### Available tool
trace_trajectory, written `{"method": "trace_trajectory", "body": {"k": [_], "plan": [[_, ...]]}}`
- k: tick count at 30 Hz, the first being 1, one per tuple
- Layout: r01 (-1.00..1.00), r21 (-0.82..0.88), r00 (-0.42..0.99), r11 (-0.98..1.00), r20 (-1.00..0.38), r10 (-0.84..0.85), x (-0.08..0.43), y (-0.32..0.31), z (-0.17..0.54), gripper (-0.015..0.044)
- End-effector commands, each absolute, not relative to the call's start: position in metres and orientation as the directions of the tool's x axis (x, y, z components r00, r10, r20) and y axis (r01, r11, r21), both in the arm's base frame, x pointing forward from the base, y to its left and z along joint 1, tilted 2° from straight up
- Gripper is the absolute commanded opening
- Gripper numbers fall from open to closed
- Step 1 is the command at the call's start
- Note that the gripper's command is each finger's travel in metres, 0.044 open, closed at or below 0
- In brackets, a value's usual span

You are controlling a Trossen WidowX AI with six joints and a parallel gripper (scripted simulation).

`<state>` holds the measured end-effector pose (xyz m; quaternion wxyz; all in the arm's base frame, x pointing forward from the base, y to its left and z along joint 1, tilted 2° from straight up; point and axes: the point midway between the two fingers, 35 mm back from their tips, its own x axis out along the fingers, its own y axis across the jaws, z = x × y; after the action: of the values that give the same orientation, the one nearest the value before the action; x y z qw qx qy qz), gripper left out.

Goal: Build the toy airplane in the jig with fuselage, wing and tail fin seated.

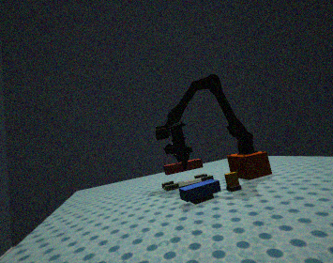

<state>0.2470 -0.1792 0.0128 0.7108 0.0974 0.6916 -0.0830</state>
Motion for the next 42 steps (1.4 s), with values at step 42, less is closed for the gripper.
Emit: {"method": "trace_trajectory", "body": {"k": [42], "plan": [[0.25,0.023,0.032,0.968,-0.999,0.015,0.248,-0.179,-0.026,0.011]]}}
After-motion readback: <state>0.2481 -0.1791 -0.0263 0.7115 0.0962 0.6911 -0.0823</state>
